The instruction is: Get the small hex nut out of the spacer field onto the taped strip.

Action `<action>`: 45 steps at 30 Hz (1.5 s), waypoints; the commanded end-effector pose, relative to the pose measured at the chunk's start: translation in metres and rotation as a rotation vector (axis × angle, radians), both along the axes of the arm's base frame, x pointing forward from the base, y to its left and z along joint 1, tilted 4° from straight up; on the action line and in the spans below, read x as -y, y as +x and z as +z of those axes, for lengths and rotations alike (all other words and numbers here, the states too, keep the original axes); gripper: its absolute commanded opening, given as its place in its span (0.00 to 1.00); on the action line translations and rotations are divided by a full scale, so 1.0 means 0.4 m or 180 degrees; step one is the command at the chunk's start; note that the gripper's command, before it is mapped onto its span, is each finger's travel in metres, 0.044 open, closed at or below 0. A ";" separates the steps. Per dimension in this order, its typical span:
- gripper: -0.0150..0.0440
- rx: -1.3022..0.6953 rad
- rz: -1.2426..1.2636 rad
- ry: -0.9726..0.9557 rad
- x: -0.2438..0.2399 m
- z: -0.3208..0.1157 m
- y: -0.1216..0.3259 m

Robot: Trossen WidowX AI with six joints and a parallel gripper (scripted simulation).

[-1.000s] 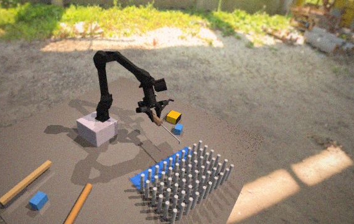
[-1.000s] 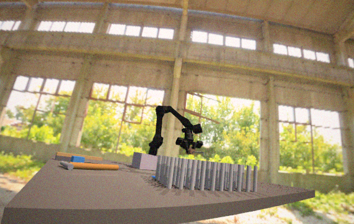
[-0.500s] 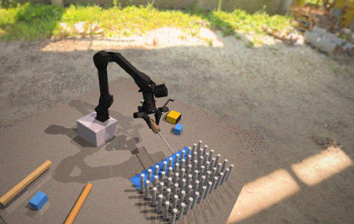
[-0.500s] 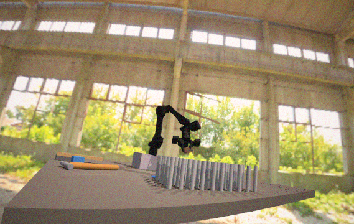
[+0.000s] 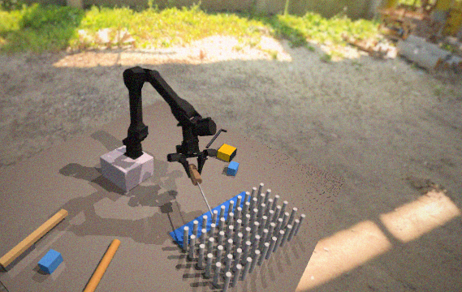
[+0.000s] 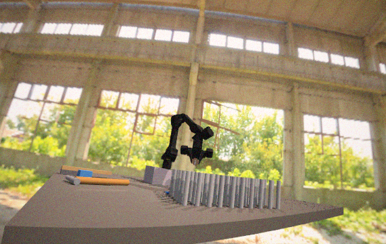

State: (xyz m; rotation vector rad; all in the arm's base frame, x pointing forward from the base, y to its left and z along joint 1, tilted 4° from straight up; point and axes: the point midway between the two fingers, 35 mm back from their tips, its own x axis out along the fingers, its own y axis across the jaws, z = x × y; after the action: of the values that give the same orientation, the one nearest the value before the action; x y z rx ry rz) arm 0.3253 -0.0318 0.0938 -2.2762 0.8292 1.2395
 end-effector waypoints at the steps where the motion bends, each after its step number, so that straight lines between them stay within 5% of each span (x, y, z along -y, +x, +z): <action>1: 0.25 0.0028 -0.0088 -0.0005 0.045 0.008 0.011; 45: 0.25 -0.0026 -0.1167 -0.0087 0.570 0.022 -0.144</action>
State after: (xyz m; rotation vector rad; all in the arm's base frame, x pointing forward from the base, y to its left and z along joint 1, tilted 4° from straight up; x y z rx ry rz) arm 0.2655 -0.2558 0.0990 -2.0041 1.2119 1.0867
